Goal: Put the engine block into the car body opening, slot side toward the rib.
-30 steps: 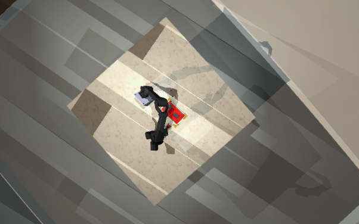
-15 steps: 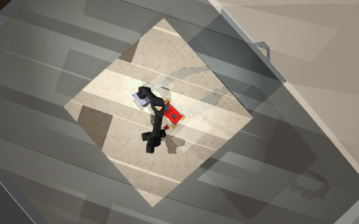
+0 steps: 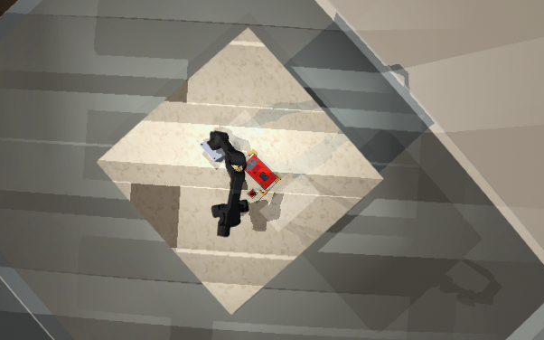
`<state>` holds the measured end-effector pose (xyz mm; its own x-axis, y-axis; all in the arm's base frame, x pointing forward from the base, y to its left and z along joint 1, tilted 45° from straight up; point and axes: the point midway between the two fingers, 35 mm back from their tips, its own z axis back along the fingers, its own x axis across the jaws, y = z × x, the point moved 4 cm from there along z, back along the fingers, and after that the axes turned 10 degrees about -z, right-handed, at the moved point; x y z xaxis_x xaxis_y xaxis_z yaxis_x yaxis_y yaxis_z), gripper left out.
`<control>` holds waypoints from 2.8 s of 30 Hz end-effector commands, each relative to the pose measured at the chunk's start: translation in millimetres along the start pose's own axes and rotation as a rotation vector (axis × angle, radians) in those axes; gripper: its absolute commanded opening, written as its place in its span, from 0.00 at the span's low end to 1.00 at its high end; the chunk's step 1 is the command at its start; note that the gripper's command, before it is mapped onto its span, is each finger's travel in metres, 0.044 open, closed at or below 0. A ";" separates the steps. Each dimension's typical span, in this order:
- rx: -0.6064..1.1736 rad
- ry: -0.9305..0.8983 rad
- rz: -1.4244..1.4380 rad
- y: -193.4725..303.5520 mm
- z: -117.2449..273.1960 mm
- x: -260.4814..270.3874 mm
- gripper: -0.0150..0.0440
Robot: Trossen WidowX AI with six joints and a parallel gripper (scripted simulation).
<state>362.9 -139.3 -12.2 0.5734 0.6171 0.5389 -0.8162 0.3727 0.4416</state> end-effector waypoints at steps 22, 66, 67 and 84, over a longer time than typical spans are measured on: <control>-0.467 -0.072 0.001 30.0 -14.2 -10.6 0.25; -0.991 -0.175 -0.001 62.6 -85.1 -17.2 0.25; -0.991 -0.175 -0.001 62.6 -87.7 -17.2 0.25; -0.989 -0.176 -0.002 63.7 -130.8 -17.2 0.25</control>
<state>292.4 -39.0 -82.9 0.5085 0.5370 0.6731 -0.4689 0.8283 -0.3066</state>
